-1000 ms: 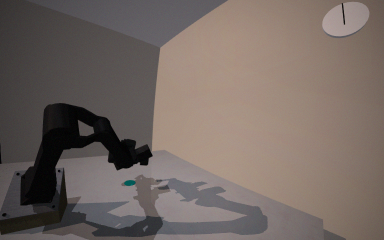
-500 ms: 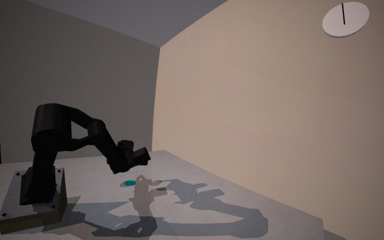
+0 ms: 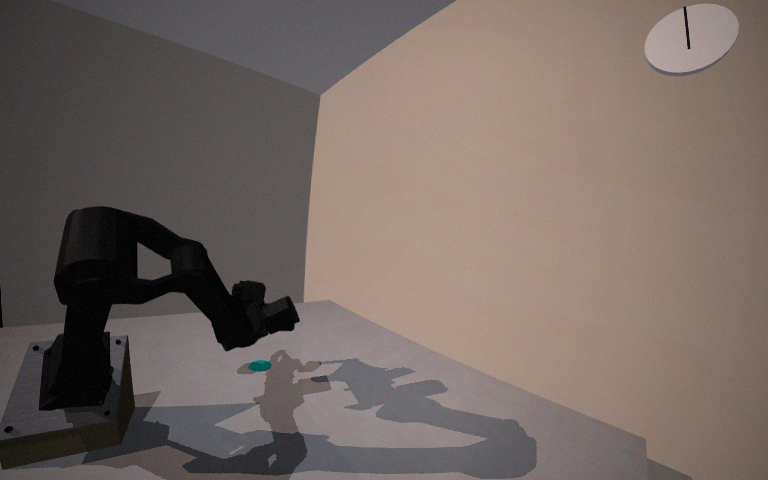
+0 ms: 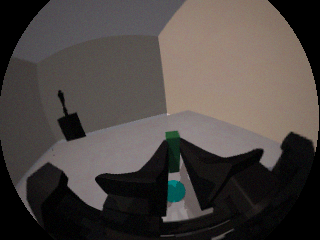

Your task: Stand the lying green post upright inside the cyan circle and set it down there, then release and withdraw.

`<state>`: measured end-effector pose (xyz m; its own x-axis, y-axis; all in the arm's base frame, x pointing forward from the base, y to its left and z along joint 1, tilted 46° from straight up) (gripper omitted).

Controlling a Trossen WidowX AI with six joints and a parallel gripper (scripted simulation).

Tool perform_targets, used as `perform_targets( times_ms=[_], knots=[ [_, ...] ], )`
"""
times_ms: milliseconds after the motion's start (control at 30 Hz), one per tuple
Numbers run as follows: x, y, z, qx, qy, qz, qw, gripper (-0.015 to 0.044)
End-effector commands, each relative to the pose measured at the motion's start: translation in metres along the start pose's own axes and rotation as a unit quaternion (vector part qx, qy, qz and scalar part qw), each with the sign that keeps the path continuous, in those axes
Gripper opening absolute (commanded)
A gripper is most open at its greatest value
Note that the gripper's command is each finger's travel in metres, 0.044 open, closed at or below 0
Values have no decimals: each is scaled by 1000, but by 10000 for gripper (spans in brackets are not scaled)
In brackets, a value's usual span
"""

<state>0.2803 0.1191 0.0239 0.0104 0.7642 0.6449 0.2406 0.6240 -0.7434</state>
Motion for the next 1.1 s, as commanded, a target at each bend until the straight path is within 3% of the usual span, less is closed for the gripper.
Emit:
perform_targets(
  times_ms=[0,1067],
  knots=[
    [0,0,1,1,-2,-3,1000,22],
    [-107,12,-8,4,4,5,1000,22]
  ],
)
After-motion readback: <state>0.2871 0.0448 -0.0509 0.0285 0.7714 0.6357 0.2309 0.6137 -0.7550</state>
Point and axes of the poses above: the point midway between the two fingers, 35 mm back from their tips, its own y axis out along the fingers, its own z axis across the jaws, x = y × z, the point moved 8 cm from there along -y, back along the fingers, and after that the axes turned 4 degrees about y, right-handed, at the moved point
